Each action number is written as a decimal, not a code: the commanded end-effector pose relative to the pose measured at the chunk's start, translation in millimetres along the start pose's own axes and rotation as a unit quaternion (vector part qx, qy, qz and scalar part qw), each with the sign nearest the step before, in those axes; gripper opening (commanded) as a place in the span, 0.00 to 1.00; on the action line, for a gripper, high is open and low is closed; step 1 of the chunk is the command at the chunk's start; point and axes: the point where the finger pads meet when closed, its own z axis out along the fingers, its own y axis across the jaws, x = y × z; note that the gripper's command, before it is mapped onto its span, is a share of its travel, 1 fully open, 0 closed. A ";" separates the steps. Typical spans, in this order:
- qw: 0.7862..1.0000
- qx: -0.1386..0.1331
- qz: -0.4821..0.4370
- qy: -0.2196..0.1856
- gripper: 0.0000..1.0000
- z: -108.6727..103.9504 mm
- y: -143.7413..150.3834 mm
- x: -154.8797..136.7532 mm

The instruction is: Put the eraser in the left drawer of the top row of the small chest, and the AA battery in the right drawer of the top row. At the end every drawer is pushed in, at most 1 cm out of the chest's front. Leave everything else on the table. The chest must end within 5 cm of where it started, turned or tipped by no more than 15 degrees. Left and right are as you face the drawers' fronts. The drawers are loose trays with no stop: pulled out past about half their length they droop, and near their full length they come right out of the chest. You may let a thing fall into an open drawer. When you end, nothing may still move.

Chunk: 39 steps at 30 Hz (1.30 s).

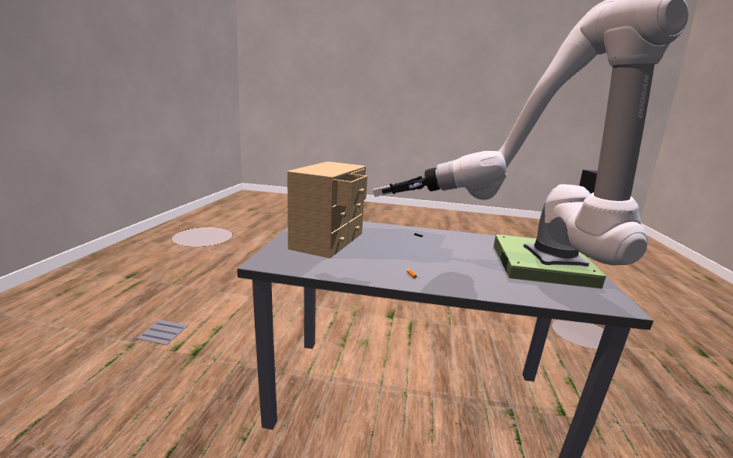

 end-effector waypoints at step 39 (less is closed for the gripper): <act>1.000 0.000 0.000 0.000 0.00 21.2 0.0 7.8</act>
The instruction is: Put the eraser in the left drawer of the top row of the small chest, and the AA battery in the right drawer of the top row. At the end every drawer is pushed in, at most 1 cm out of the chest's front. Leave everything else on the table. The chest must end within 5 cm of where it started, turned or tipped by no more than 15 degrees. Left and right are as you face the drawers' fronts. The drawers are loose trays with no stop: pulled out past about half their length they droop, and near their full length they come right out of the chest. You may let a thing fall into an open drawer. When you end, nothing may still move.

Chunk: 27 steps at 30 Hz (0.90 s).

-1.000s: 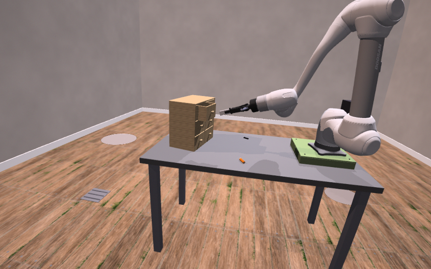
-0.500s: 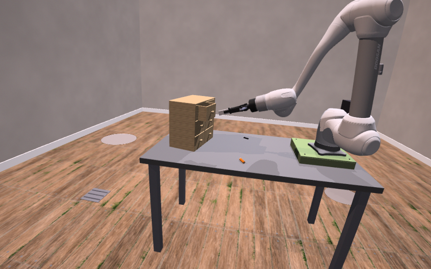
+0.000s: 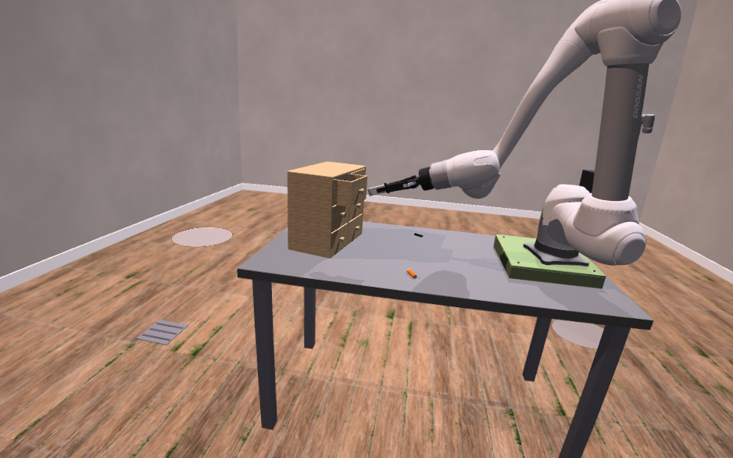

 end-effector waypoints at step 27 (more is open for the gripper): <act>1.000 0.000 0.000 0.000 0.00 40.5 0.0 14.8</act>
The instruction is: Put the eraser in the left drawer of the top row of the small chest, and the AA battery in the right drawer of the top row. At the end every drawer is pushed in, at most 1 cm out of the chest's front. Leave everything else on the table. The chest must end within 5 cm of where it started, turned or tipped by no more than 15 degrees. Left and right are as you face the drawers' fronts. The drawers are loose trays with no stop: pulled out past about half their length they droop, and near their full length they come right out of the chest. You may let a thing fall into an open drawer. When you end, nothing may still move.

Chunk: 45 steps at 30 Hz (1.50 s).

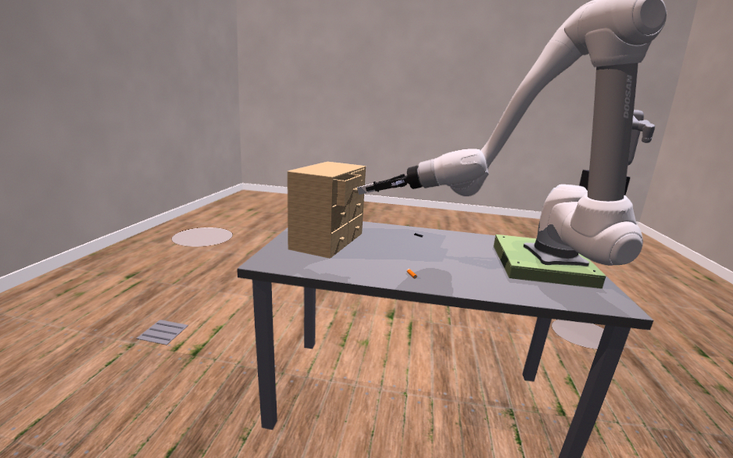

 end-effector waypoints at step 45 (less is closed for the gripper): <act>1.000 0.000 0.000 0.000 0.00 42.0 0.0 15.4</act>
